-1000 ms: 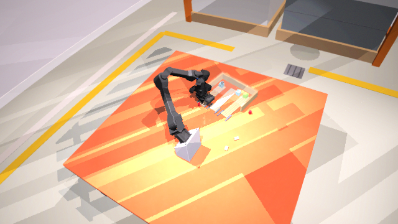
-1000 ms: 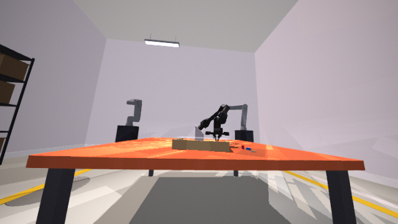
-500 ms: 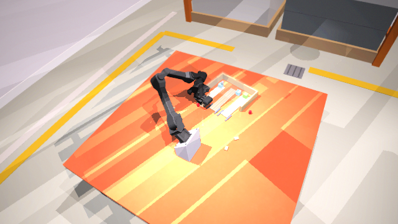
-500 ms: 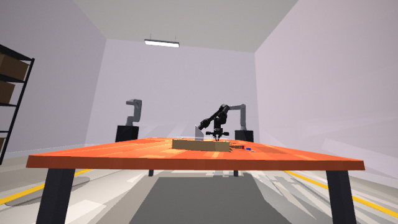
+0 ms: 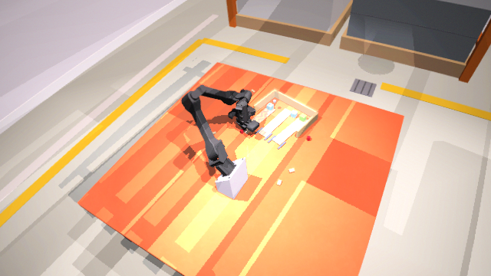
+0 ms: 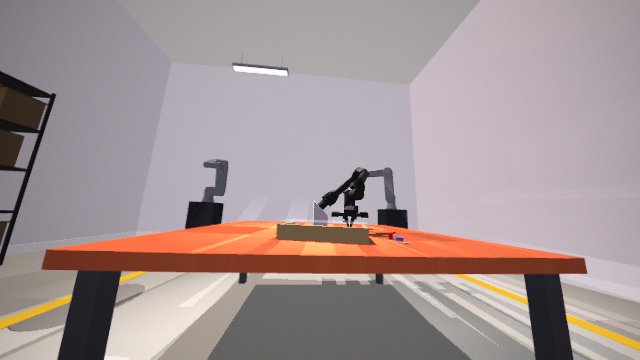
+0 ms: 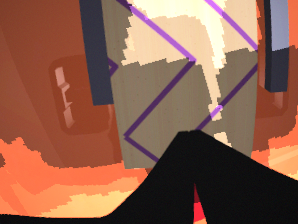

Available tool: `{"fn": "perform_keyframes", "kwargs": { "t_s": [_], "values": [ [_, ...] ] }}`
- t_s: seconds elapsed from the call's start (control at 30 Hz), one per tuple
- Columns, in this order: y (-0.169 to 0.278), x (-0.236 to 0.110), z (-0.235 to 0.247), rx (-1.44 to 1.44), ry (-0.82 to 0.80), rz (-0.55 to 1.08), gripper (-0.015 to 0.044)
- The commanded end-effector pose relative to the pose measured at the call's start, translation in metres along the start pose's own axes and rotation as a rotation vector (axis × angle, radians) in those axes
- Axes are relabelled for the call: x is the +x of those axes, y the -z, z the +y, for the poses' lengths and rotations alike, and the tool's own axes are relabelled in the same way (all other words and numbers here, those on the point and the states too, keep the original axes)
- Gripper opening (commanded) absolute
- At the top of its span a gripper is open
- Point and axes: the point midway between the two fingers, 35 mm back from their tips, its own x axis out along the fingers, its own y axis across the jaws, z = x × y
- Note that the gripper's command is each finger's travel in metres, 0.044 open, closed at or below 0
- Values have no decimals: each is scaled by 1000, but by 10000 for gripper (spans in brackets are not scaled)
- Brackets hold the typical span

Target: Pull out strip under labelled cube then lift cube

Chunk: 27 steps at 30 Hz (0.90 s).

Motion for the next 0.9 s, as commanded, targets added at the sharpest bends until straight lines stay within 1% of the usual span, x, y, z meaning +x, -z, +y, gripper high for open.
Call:
{"fn": "perform_keyframes", "kwargs": {
  "t_s": [0.0, 0.87],
  "values": [
    [13, 4, -1, 8, 4, 20, 0],
    [52, 5, -1, 9, 4, 21, 0]
  ]
}}
